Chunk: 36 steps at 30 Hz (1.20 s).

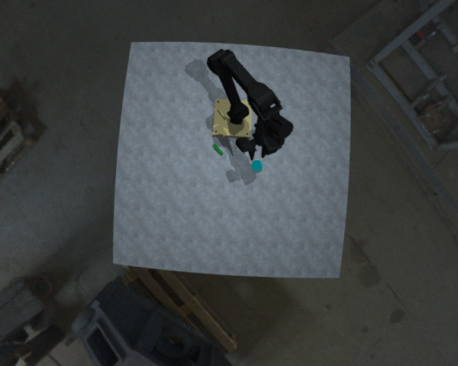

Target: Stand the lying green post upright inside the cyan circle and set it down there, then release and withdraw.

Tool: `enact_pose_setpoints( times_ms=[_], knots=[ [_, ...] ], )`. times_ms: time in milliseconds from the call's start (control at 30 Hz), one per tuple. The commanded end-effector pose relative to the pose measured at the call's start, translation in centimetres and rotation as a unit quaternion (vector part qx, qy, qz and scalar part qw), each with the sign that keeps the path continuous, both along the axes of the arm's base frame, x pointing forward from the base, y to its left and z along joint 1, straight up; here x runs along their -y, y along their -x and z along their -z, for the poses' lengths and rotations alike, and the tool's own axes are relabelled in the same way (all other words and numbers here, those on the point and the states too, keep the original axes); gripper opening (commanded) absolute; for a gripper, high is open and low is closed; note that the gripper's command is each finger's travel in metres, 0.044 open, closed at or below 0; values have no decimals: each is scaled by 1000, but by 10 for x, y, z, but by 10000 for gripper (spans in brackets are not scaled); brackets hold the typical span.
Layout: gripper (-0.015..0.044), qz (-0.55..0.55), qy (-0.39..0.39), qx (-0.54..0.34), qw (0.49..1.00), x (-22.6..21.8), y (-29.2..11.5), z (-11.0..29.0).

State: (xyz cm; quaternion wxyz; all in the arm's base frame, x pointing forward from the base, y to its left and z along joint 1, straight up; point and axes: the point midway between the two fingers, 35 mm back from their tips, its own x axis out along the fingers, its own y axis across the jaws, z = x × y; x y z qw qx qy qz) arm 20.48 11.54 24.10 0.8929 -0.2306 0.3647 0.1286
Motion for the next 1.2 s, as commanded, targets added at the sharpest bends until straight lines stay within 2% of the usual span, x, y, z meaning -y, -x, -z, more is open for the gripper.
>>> enact_pose_setpoints(
  times_ms=[0, 167, 333, 667, 800, 1000, 1167],
  knots=[
    [233, -12, 66, -49, 997, 21, -10, 17],
    [233, -34, 130, -124, 983, 54, -18, 38],
    [233, -64, 164, -202, 963, 87, -19, 57],
    [233, -142, 140, -332, 922, 148, -3, 87],
    [233, -171, 111, -357, 911, 164, 7, 95],
    [233, -173, 109, -358, 911, 165, 7, 97],
    [233, -173, 109, -358, 911, 168, -2, 149]
  ],
)
